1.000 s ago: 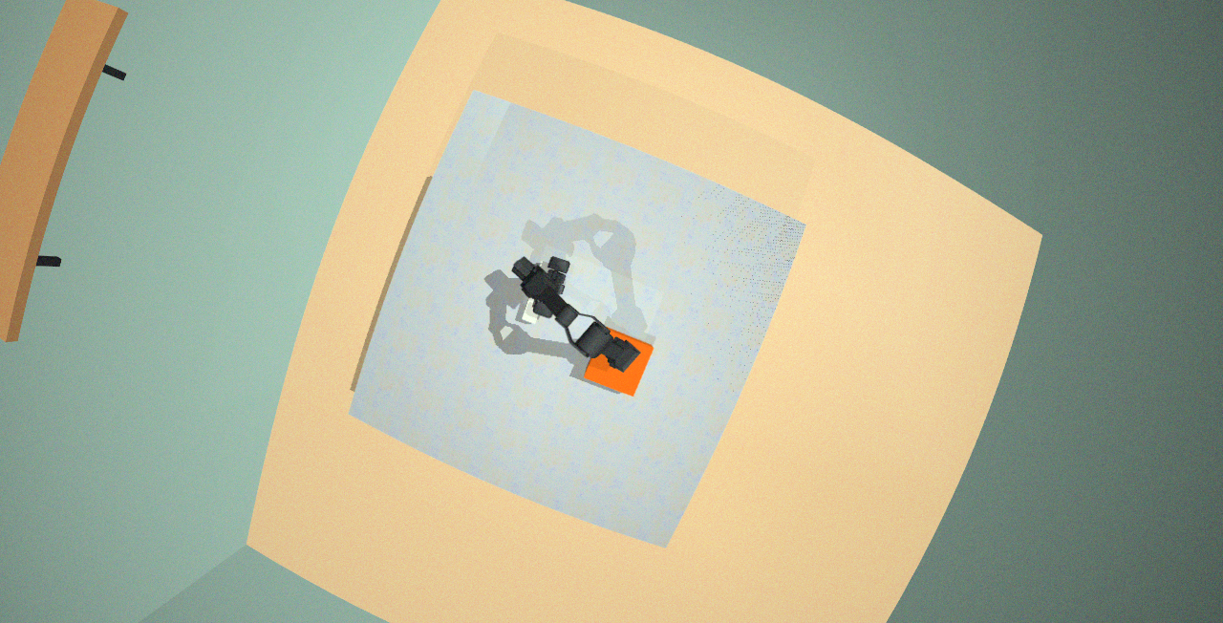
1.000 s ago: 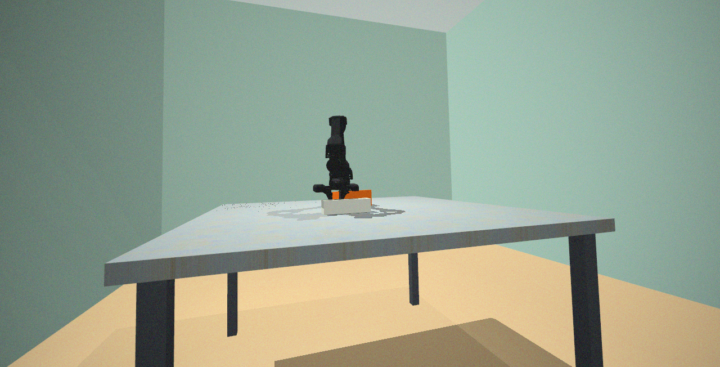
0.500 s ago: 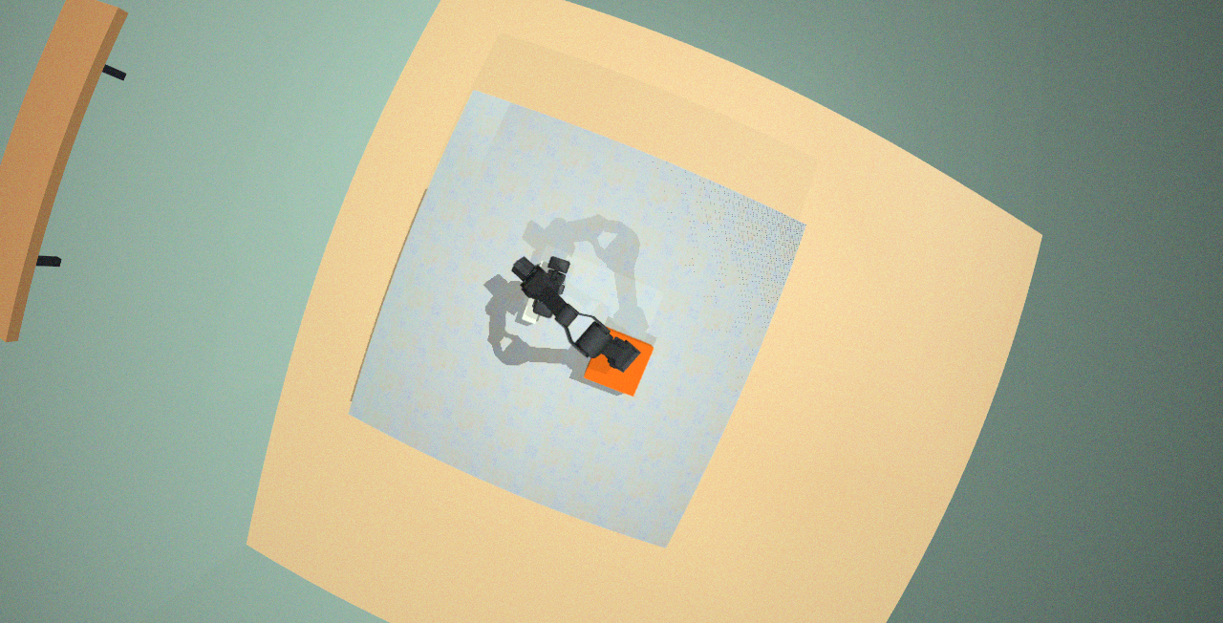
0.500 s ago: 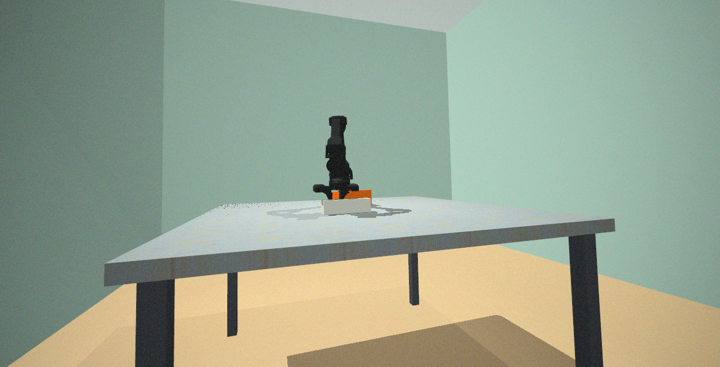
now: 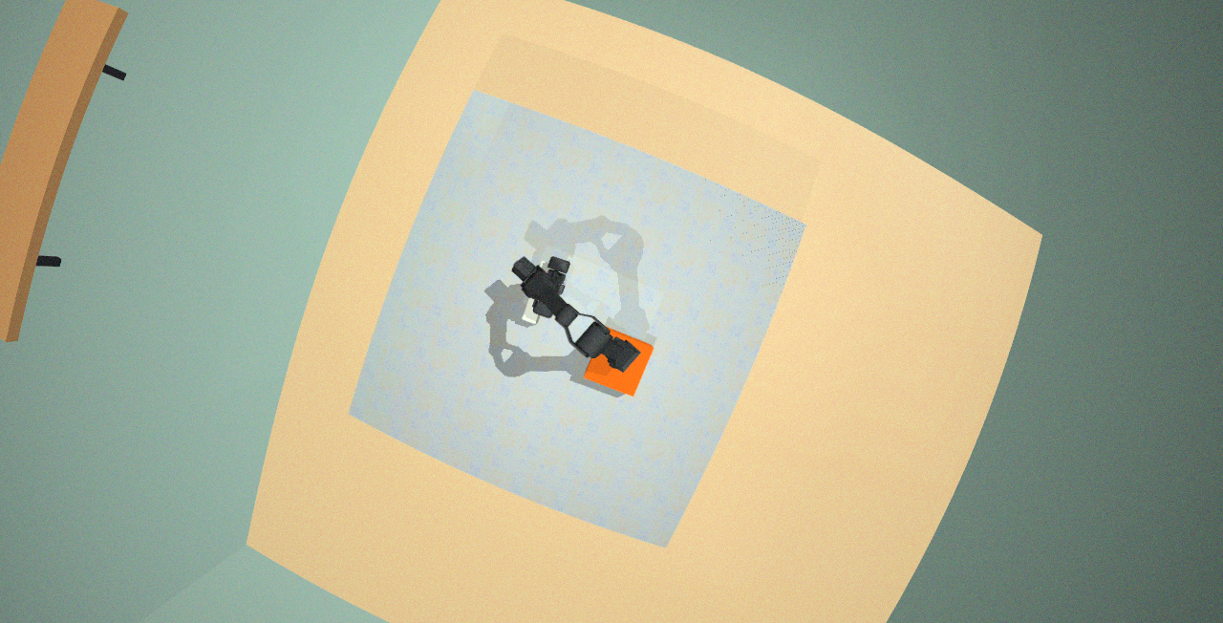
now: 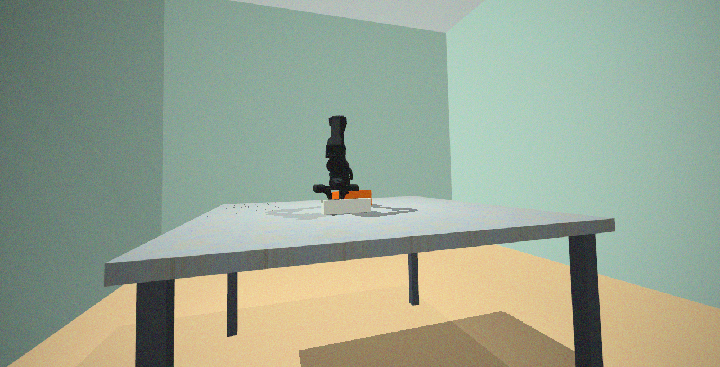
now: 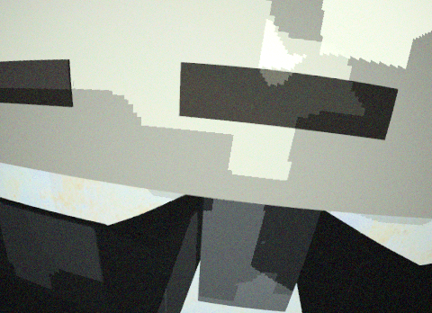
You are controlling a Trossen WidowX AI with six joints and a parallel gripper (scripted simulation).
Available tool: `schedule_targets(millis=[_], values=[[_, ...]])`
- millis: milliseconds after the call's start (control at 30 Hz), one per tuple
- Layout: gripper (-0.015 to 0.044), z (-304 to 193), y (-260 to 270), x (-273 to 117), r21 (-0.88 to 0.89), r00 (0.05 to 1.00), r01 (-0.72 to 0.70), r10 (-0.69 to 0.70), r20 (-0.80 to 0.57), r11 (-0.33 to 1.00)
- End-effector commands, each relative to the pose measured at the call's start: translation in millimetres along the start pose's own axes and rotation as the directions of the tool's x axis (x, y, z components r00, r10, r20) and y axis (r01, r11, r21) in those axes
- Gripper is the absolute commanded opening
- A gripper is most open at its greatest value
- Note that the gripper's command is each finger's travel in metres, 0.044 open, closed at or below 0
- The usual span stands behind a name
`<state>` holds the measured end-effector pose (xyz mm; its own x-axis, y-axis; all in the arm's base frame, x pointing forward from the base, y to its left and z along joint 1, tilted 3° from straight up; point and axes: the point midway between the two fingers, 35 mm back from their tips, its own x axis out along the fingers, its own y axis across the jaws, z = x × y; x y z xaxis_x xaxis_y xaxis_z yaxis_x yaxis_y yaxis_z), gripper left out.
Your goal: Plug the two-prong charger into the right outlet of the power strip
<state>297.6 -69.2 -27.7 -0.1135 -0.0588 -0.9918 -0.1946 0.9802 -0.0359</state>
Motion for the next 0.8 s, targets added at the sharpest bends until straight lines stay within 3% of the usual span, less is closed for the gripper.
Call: schedule_targets(millis=[0,533,767], values=[[0.0000,7.8,0.6,-0.3,-0.003,0.999,0.000,0.000,0.033,1.000],[0.0000,-0.1,0.1,0.3,0.000,1.000,0.000,0.000,0.001,1.000],[0.0184,-0.1,0.1,0.3,0.000,1.000,0.000,0.000,0.001,1.000]])
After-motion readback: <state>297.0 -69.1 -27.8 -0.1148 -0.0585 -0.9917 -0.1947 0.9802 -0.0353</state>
